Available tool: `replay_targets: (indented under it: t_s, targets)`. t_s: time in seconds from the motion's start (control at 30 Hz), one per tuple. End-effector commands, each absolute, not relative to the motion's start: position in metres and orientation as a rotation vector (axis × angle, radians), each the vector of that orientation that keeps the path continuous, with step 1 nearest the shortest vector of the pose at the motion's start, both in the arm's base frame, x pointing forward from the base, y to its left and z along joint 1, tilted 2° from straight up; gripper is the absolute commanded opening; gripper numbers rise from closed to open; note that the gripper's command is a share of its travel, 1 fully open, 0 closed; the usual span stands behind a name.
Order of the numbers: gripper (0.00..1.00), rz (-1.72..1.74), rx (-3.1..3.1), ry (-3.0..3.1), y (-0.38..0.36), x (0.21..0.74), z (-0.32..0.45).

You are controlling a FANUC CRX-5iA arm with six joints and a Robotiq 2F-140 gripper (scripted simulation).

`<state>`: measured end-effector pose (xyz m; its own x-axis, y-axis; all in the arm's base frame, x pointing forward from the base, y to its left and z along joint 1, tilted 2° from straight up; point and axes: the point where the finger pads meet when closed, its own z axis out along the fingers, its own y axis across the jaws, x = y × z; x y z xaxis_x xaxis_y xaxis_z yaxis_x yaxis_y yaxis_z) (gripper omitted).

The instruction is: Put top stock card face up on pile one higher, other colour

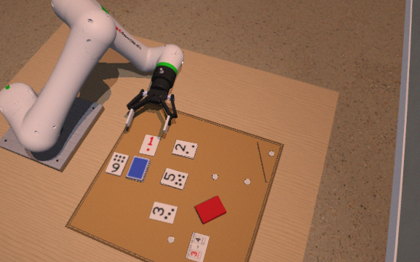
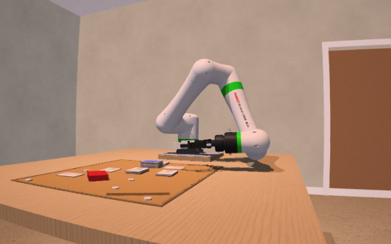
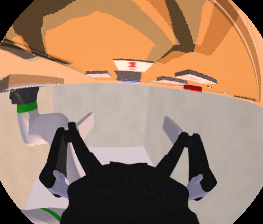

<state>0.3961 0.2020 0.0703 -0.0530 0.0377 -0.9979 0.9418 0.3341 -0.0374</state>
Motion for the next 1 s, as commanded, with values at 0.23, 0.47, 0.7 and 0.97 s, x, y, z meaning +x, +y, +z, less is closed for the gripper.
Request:
replay_targets:
  t_s: [0.23, 0.47, 0.7, 0.97]
  targets:
    - [1.00, -0.963, 0.965, 1.418, 0.203, 0.397, 0.100]
    - [1.00, -0.963, 0.965, 1.418, 0.203, 0.398, 0.117]
    - [1.00, -0.963, 0.965, 1.418, 0.203, 0.398, 0.119]
    - [1.00, -0.954, 0.982, 1.440, 0.202, 0.398, 0.119]
